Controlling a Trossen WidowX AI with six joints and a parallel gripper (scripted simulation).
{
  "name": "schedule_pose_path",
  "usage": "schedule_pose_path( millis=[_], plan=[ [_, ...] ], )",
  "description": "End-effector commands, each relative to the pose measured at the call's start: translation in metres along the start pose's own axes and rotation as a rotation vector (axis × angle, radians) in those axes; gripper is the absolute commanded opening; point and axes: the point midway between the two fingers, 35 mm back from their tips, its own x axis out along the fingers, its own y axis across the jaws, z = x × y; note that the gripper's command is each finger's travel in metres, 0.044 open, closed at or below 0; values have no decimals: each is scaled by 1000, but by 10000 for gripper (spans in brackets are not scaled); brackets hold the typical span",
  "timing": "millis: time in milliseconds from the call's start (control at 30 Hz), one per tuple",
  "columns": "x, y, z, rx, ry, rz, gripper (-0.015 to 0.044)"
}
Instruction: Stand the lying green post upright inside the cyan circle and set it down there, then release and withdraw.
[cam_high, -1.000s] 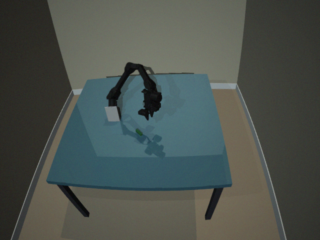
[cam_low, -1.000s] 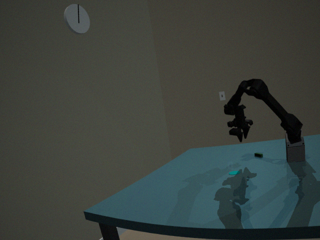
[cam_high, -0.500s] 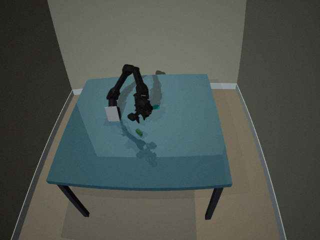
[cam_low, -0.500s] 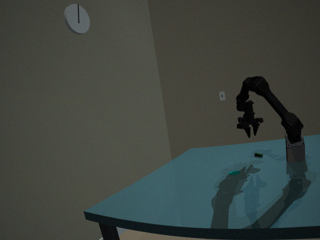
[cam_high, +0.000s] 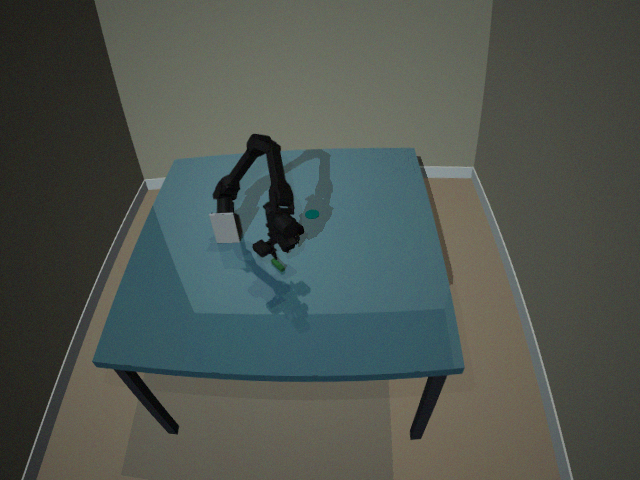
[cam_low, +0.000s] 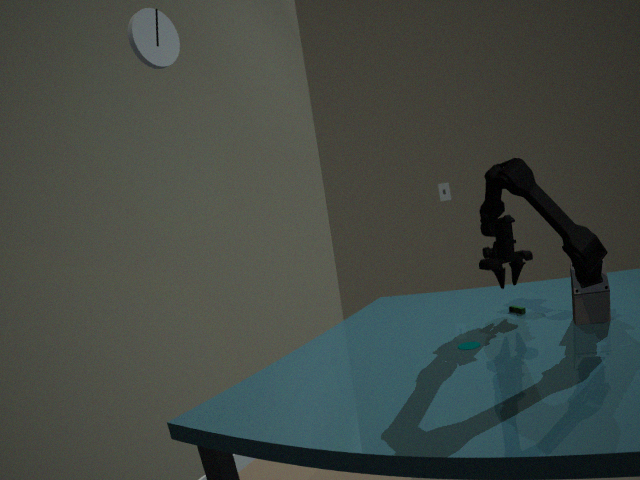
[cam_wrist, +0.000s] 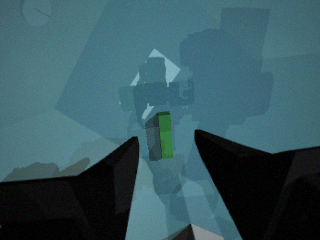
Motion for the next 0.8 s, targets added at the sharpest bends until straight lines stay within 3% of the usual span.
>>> schedule_pose_path(
  millis=[0,200,467,767],
  plan=[
    [38,-1,-7,12,26,3,233],
    [71,-2,-14,11,30,6,233],
    [71,-2,-14,11,30,6,23],
    [58,-2,-11,12,28,5,23]
  ],
)
